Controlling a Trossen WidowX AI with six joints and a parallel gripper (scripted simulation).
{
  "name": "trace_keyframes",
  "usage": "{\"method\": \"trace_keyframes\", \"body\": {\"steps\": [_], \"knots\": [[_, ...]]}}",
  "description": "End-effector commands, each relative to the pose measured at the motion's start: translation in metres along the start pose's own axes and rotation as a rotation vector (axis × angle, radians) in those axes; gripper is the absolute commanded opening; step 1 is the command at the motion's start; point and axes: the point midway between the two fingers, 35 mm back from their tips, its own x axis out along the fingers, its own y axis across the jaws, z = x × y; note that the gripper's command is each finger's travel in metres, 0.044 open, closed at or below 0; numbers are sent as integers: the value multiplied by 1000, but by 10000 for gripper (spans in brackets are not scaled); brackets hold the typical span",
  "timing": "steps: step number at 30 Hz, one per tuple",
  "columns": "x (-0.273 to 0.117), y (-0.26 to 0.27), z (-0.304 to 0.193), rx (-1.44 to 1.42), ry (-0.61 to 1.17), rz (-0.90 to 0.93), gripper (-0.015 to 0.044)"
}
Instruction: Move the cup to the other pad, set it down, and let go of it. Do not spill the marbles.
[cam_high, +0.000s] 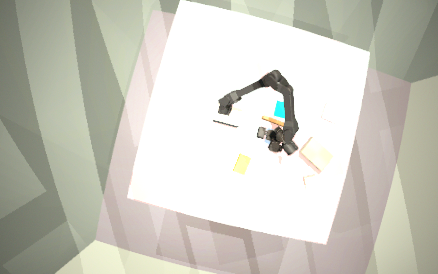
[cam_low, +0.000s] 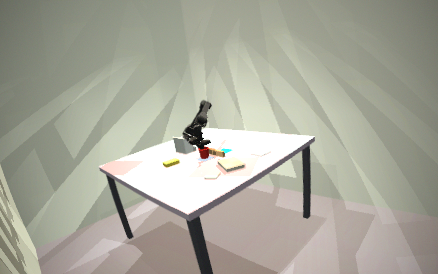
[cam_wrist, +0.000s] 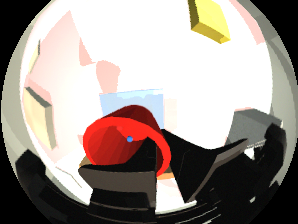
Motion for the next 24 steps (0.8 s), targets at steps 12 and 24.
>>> {"method": "trace_keyframes", "body": {"steps": [12, 24], "knots": [[-49, 2, 2, -1, -5, 2, 0], [-60, 3, 2, 4, -1, 7, 0]]}}
